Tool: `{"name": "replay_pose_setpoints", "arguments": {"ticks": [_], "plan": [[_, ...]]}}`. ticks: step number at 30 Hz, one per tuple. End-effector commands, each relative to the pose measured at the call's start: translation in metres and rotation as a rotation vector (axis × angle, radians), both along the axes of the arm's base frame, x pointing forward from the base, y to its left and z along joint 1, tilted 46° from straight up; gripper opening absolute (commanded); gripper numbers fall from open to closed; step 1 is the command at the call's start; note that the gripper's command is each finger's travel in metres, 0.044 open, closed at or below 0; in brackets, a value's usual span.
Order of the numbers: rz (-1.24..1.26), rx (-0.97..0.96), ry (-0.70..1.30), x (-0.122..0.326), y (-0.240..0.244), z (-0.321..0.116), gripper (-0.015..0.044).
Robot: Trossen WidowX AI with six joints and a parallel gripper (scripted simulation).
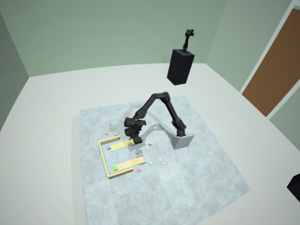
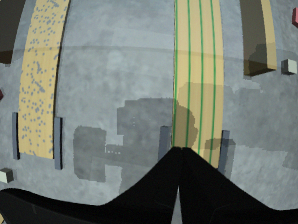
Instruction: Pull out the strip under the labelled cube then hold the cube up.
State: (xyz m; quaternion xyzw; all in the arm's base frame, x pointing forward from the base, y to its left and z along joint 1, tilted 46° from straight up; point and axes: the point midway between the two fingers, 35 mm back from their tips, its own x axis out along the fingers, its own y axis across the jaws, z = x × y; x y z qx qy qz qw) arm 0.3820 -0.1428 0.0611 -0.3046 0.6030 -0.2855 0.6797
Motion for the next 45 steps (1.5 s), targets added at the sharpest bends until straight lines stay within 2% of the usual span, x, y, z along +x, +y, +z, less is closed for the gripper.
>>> {"name": "replay_pose_setpoints", "arguments": {"ticks": [1,16,45], "plan": [[-0.186,0.074,0.212,-0.013,-0.052,0.004,0.0000],[-0.186,0.075,0.211,-0.013,-0.054,0.003,0.0000],[-0.186,0.074,0.211,-0.020,-0.087,-0.030,0.0000]]}}
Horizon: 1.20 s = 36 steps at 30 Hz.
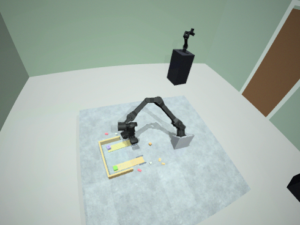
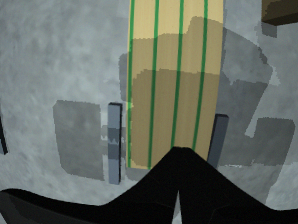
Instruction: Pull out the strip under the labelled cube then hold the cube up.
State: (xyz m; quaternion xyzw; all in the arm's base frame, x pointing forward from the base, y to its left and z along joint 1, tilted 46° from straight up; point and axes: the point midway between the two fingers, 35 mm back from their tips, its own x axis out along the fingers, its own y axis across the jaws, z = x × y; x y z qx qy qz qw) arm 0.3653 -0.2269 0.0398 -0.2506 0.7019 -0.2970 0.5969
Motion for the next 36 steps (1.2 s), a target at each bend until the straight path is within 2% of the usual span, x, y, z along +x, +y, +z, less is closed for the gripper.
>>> {"name": "replay_pose_setpoints", "arguments": {"ticks": [1,36], "plan": [[0.002,0.010,0.013,-0.003,-0.004,-0.010,0.0000],[0.002,0.008,0.014,-0.008,-0.017,-0.024,0.0000]]}}
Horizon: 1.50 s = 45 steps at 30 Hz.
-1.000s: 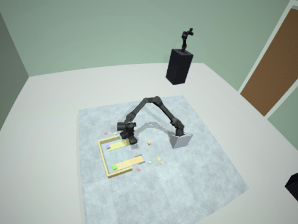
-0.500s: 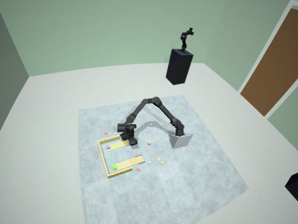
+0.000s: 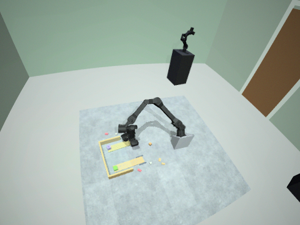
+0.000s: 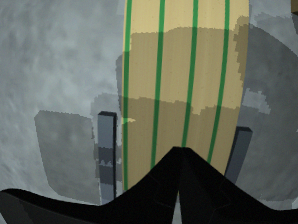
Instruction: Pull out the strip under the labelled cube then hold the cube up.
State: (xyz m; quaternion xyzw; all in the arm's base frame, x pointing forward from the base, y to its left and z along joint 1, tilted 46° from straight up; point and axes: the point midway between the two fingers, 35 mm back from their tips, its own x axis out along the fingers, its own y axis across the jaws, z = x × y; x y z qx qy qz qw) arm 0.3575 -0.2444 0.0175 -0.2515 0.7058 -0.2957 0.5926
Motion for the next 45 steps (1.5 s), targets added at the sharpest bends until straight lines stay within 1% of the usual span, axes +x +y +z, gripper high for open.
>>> {"name": "replay_pose_setpoints", "arguments": {"ticks": [1,45], "plan": [[0.004,0.007,0.002,0.0000,0.0002,-0.0019,0.0000],[0.004,0.007,0.002,0.0004,-0.0028,-0.0043,0.0000]]}}
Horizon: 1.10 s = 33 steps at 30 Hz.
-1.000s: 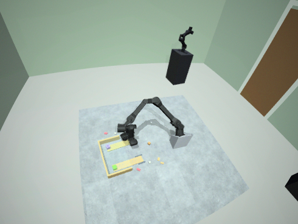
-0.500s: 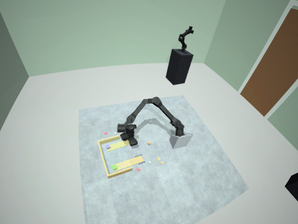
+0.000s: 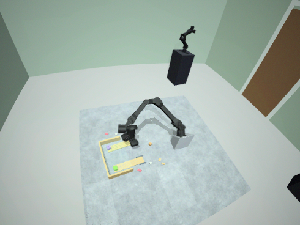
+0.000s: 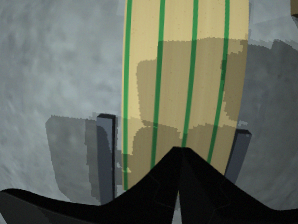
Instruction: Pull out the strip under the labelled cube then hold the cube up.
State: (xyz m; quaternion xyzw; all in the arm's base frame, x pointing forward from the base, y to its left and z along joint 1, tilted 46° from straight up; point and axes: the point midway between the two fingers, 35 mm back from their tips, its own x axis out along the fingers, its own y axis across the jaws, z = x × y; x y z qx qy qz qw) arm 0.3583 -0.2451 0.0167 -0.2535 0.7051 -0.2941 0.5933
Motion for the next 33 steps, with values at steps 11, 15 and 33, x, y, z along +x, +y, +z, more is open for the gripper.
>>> {"name": "replay_pose_setpoints", "arguments": {"ticks": [11,15,33], "plan": [[-0.001,0.007,0.002,0.000,-0.003,-0.004,0.0000],[-0.001,0.007,0.002,-0.003,-0.003,-0.004,0.0000],[-0.001,0.007,0.004,-0.030,0.000,-0.001,0.0000]]}}
